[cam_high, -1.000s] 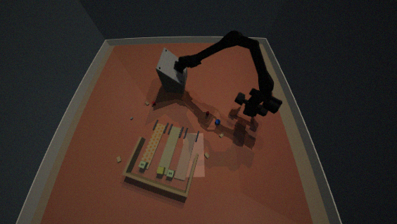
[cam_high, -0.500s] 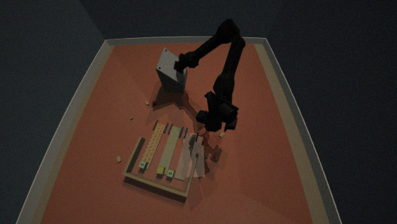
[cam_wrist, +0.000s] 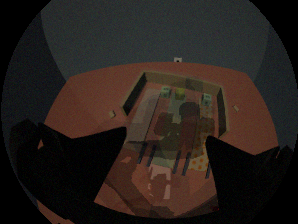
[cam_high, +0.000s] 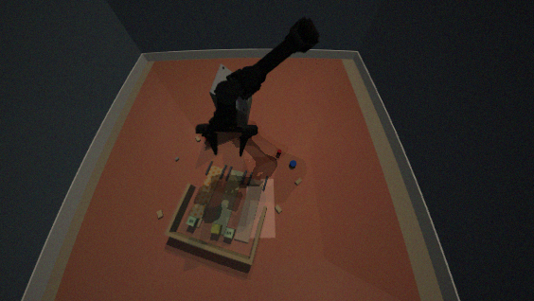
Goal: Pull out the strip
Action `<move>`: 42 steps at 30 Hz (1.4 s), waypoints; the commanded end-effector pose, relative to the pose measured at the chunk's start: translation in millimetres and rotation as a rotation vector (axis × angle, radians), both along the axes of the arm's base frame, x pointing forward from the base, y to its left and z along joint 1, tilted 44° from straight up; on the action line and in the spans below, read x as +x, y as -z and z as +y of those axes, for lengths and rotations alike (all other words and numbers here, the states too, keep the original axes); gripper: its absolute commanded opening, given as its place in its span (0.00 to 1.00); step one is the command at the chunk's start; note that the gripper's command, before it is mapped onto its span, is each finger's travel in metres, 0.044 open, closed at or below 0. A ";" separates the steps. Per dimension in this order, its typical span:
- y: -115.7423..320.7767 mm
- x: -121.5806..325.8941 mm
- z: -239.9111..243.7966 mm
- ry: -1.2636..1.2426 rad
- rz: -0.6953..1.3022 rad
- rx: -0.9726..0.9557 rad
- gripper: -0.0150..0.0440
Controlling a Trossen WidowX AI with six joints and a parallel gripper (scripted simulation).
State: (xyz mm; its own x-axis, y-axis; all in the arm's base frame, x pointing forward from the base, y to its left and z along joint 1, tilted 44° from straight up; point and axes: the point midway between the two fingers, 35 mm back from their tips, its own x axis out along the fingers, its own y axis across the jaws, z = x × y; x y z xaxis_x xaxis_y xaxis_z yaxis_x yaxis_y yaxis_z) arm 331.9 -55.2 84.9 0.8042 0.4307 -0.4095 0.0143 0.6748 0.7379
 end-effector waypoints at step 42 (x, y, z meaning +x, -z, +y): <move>136.4 40.3 3.0 -0.503 0.736 0.036 0.25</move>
State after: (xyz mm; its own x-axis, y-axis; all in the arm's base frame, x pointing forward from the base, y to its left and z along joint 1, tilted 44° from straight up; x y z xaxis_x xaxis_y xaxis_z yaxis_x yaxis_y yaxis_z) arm 367.9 -51.0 -52.7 0.0516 0.6893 -0.7226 0.2133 0.6993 0.6823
